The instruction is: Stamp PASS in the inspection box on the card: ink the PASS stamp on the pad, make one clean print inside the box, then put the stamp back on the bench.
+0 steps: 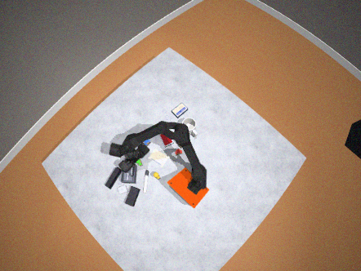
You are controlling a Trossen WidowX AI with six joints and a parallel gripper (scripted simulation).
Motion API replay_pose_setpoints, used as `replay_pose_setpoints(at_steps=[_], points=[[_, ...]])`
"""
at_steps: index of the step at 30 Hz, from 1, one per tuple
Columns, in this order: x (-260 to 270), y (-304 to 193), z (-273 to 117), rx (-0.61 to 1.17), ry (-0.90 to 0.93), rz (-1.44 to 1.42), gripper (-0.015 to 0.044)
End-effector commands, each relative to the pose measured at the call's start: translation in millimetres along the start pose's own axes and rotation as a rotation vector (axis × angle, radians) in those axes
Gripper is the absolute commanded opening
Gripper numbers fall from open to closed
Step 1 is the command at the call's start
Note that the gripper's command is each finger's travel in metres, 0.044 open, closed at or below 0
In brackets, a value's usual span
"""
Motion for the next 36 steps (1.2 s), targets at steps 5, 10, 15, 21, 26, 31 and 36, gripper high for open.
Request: replay_pose_setpoints(at_steps=[5, 10, 15, 21, 26, 31, 36], points=[[-2.6, -4.5, 17.9, 0.035, -0.030, -0.007, 0.0221], [-2.6, -4.5, 17.9, 0.035, -0.030, -0.007, 0.0221], [-2.6, -4.5, 17.9, 0.035, -0.030, -0.007, 0.0221], [0.0, 0.0, 0.0, 0.000, 0.000, 0.000, 0.0187], [0.0, 0.0, 0.0, 0.000, 0.000, 0.000, 0.0154], [0.0, 0.0, 0.0, 0.000, 0.000, 0.000, 0.0120], [0.0, 0.1, -0.3, 0.000, 0.001, 0.000, 0.0048]])
Point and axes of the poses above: the point midway between the two fingers, 35 mm back from their tips, its own z axis out along the fingers, its own x axis across the jaws, y = z × x, the point moved 6 cm from there along -z, back along the fingers, and after that the axes turned 11 degrees about z, right-handed, at the moved point
